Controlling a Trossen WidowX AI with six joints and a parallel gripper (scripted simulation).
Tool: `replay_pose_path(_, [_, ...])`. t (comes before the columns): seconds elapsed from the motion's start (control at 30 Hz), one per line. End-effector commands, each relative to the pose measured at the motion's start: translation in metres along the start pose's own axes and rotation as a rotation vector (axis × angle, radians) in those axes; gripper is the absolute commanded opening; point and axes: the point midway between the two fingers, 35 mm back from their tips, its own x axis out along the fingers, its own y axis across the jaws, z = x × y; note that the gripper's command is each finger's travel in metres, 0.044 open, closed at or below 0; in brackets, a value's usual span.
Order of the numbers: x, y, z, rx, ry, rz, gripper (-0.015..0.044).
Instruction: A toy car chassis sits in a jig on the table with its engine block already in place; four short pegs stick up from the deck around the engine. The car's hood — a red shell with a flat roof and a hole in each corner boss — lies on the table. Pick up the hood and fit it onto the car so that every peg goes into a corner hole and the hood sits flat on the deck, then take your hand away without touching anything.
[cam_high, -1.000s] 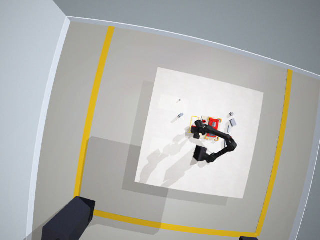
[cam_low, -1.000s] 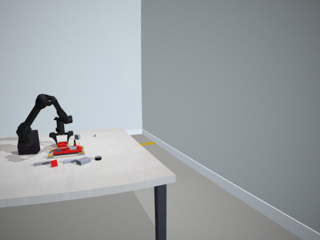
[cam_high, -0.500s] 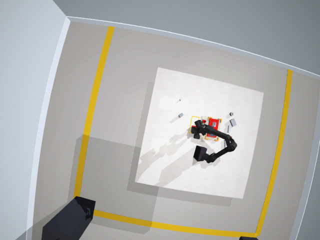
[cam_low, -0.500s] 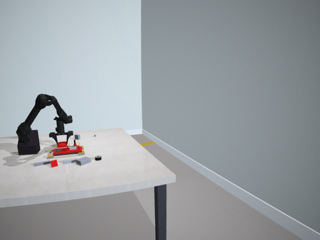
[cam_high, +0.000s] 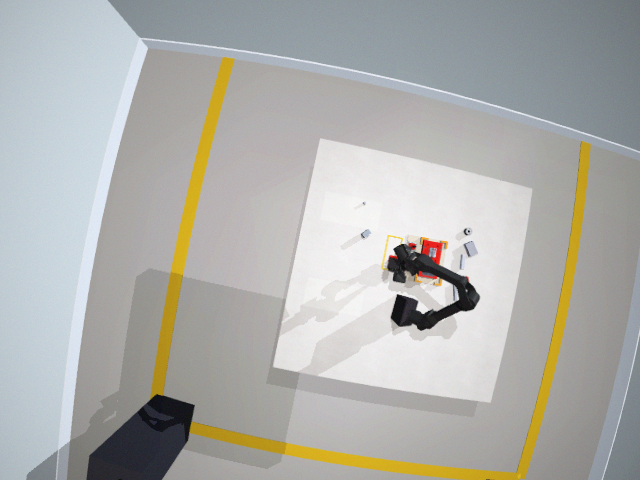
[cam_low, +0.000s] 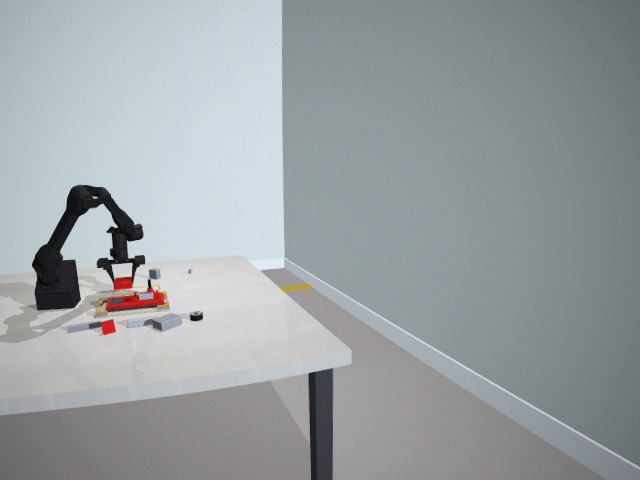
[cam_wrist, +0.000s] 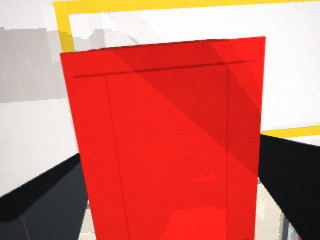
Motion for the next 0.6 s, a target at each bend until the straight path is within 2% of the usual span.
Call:
replay_pose_path(0.0, [-0.017,-0.003,0.002,0.009,-0.011,-0.006,0.0000])
replay_pose_path(0.57, [-0.064,-0.003,0.002,0.008,-0.013,-0.005,0.0000])
